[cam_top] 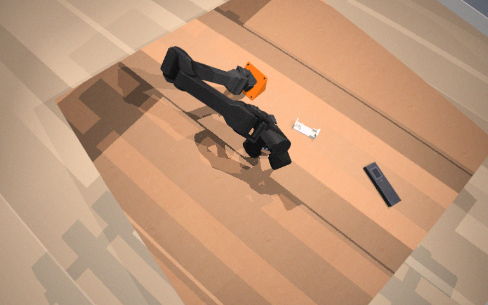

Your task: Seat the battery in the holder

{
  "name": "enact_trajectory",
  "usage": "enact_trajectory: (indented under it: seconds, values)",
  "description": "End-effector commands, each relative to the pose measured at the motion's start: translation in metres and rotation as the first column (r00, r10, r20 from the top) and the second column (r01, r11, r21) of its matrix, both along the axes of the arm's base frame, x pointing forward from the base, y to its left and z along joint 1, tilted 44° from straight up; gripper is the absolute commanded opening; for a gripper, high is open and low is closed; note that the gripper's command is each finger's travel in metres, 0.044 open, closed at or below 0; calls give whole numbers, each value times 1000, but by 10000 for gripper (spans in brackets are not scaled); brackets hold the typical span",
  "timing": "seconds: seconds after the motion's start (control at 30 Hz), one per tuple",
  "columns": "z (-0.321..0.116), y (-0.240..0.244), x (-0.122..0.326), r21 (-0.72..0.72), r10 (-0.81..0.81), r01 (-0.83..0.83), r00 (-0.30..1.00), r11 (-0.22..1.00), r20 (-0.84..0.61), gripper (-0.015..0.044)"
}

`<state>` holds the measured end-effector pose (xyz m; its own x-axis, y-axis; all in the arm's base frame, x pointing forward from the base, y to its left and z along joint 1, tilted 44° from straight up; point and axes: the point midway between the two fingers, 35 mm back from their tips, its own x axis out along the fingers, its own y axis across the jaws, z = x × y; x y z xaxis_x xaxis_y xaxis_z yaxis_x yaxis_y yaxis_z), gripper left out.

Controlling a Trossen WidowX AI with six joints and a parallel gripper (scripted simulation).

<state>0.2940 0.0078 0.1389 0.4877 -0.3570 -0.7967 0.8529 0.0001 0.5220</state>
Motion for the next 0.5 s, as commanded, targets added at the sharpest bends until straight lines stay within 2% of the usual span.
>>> enact_trajectory:
  seconds: [0.0, 0.13, 0.47]
  values:
    - [-8, -6, -35, -81, -548, 549, 835, 832, 43, 243]
    - [-6, -7, -39, -68, -623, 629, 776, 774, 98, 243]
    - [-6, -7, -39, -68, -624, 631, 775, 773, 99, 243]
